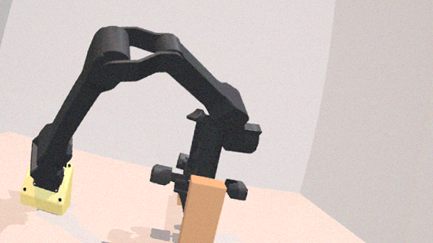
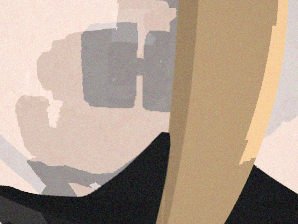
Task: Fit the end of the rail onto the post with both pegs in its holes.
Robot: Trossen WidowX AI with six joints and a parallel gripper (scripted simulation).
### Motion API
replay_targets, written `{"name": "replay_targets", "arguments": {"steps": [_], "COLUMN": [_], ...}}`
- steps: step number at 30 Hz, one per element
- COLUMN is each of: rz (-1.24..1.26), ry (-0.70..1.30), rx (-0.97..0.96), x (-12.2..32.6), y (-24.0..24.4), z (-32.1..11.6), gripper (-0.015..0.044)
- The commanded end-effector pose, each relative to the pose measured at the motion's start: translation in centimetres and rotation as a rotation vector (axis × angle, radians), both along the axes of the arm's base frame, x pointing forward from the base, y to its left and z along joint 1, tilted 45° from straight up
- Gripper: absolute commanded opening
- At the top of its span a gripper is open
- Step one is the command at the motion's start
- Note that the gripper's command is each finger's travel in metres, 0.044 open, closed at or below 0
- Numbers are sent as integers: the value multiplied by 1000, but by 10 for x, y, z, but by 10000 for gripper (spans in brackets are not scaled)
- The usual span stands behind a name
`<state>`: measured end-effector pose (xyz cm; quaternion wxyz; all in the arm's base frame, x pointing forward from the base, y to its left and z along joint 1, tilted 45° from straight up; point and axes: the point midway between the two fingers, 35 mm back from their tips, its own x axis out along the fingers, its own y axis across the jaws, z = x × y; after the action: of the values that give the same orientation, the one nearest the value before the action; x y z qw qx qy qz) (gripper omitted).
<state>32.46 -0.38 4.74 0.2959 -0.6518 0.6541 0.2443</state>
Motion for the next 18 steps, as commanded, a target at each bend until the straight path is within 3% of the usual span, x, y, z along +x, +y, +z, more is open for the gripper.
{"name": "replay_targets", "arguments": {"steps": [1,18], "rz": [4,4], "ry": [0,0], "rx": [6,6], "x": [0,-1], "y": [3,1], "z": [0,-2], "gripper": [0,0]}}
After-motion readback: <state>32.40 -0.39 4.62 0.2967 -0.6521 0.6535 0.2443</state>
